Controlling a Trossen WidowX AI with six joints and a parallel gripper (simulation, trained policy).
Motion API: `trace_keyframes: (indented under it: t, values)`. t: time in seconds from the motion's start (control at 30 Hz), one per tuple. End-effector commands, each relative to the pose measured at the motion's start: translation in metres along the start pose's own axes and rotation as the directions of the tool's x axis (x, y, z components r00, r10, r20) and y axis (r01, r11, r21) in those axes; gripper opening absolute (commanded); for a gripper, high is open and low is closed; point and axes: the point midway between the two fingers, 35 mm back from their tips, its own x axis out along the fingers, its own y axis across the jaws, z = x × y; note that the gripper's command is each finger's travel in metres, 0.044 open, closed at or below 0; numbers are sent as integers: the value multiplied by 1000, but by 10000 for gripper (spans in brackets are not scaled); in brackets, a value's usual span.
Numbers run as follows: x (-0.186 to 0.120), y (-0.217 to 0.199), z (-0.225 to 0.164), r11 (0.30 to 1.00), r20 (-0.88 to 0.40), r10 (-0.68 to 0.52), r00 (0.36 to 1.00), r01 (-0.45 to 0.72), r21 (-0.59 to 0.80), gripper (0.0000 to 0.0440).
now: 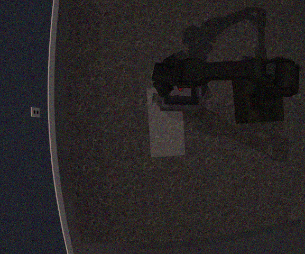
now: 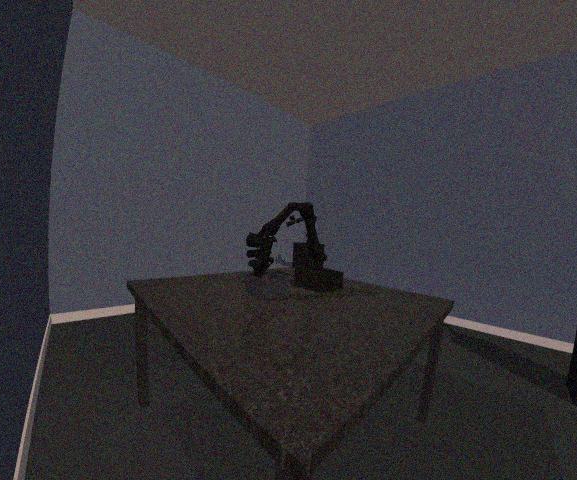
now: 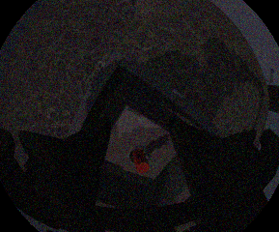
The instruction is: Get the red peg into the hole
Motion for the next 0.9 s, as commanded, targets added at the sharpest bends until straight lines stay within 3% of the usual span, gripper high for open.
trace_keyframes:
  t: [0.0,0.23,0.43,0.87]
  values:
    - [4,4,11,1000,17,4,1000,-4,-2,318]
    - [3,10,43,999,87,45,995,-47,22,440]
    - [-1,11,71,996,152,72,986,-79,43,440]
    - [-1,11,72,996,154,72,985,-80,44,440]
